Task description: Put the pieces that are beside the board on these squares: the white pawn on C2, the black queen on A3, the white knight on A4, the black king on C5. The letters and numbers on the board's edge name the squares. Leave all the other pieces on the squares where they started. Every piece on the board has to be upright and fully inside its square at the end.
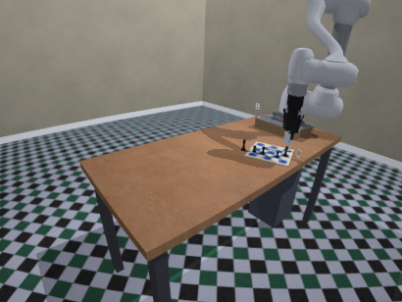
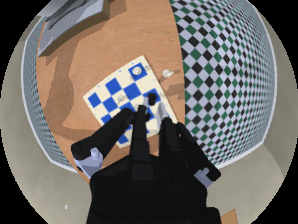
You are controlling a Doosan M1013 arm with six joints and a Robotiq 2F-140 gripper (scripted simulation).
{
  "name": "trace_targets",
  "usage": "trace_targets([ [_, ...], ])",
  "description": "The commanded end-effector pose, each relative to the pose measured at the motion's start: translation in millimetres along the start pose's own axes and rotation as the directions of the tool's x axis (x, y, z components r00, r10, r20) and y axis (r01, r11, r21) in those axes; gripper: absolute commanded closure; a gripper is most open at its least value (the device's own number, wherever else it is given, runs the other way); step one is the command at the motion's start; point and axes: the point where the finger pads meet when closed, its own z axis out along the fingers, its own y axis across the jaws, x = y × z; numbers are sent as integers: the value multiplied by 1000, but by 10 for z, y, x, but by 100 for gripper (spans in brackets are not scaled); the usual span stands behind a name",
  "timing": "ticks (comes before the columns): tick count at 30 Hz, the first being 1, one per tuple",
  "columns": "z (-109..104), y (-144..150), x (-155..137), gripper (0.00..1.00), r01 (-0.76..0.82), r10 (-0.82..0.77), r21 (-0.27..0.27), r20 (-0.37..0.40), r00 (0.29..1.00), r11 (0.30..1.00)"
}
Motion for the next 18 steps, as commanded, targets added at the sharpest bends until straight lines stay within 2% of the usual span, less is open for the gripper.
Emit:
trace_targets([
  [1, -68, 0, 0, 75, 0, 0, 0, 0, 1000, 1000],
  [9, -432, 0, 0, 75, 0, 0, 0, 0, 1000, 1000],
  [17, -491, 0, 0, 75, 0, 0, 0, 0, 1000, 1000],
  [18, -491, 0, 0, 0, 0, 0, 0, 0, 1000, 1000],
])
